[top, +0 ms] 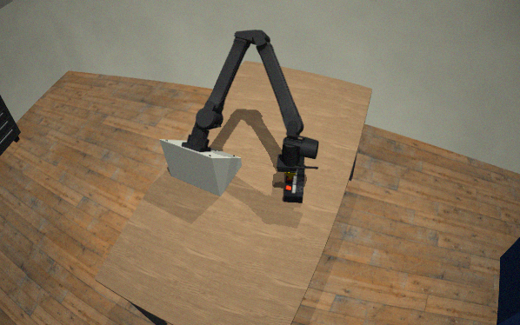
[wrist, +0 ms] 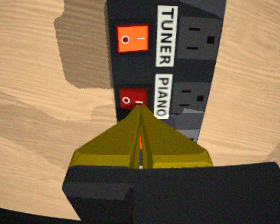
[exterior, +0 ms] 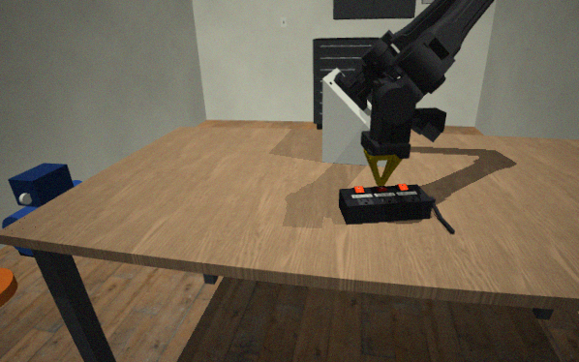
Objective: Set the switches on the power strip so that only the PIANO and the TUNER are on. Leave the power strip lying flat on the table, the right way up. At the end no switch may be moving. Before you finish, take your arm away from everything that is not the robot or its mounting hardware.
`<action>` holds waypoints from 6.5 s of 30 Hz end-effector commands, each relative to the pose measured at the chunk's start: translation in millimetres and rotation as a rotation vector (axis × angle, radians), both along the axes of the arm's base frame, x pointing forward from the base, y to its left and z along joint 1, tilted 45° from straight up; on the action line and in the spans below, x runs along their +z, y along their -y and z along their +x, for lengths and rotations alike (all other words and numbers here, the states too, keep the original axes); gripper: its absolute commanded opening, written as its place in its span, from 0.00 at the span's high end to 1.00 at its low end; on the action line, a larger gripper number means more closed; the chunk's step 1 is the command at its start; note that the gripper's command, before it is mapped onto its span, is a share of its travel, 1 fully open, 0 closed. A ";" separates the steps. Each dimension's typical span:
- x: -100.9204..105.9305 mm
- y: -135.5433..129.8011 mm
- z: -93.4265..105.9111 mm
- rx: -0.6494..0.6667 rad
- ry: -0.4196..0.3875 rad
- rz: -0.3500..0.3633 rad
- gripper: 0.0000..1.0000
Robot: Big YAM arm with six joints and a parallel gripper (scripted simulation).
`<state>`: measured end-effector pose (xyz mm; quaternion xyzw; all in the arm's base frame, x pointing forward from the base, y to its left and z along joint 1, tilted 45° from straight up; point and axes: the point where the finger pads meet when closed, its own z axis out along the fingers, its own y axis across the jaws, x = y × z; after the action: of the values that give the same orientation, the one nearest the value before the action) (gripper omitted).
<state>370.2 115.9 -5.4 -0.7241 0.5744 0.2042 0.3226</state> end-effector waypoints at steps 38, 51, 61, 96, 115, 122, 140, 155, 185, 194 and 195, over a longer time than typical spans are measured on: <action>-13.9 -13.8 0.3 0.005 -0.004 0.001 1.00; -13.9 -13.8 0.4 0.005 -0.004 0.001 1.00; -13.9 -13.8 0.4 0.005 -0.004 0.001 1.00; 12.2 7.8 16.9 -0.014 0.046 0.000 1.00; 24.6 21.0 4.8 0.011 0.026 0.000 1.00; 24.6 21.0 4.8 0.011 0.026 0.000 1.00; 4.9 72.4 11.5 -0.014 0.021 -0.002 1.00; 9.2 67.3 8.5 -0.003 0.040 -0.005 1.00; 2.3 58.8 4.4 0.004 0.021 -0.002 1.00; -7.8 51.1 -0.7 0.005 -0.002 0.003 1.00; -9.3 50.1 -2.4 0.005 -0.005 0.003 1.00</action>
<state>368.9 60.5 -8.9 -0.7284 0.5695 0.2006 0.3237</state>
